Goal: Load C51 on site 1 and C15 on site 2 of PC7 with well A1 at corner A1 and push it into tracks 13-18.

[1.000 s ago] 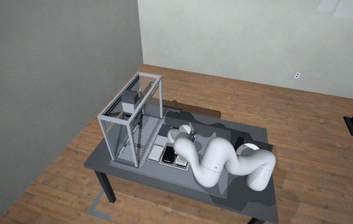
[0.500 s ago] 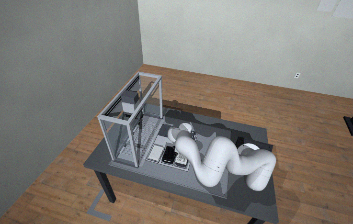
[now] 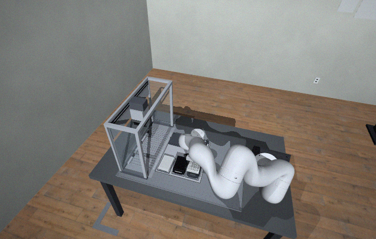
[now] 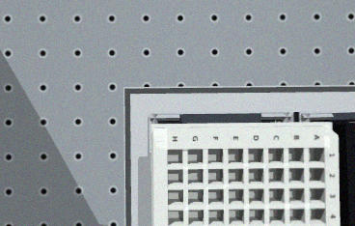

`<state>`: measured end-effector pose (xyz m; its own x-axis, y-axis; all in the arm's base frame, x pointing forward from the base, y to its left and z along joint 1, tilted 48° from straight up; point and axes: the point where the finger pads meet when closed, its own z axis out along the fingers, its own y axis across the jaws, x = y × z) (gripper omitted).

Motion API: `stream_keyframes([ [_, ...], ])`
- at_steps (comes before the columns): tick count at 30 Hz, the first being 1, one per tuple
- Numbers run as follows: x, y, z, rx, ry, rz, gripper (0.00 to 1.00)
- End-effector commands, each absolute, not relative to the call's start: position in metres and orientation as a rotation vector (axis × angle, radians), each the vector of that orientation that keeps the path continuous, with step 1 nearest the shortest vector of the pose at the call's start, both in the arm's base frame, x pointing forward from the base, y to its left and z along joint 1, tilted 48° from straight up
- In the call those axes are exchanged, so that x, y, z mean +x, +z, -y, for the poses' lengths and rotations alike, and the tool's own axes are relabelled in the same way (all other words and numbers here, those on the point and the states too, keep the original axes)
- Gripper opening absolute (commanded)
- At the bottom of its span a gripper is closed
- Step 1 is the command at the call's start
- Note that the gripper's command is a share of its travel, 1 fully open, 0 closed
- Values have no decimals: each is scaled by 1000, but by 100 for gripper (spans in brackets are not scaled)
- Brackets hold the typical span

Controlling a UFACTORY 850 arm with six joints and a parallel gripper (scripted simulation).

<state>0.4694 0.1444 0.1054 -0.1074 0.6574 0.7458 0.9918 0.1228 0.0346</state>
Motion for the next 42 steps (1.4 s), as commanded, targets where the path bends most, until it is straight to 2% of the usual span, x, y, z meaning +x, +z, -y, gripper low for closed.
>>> stream_keyframes([
  [1, 471, 111, -138, -1594, -753, 1831, 0],
  [29, 473, 139, -106, -1594, -753, 1832, 0],
  [42, 479, 133, -101, -1646, -723, 1769, 0],
])
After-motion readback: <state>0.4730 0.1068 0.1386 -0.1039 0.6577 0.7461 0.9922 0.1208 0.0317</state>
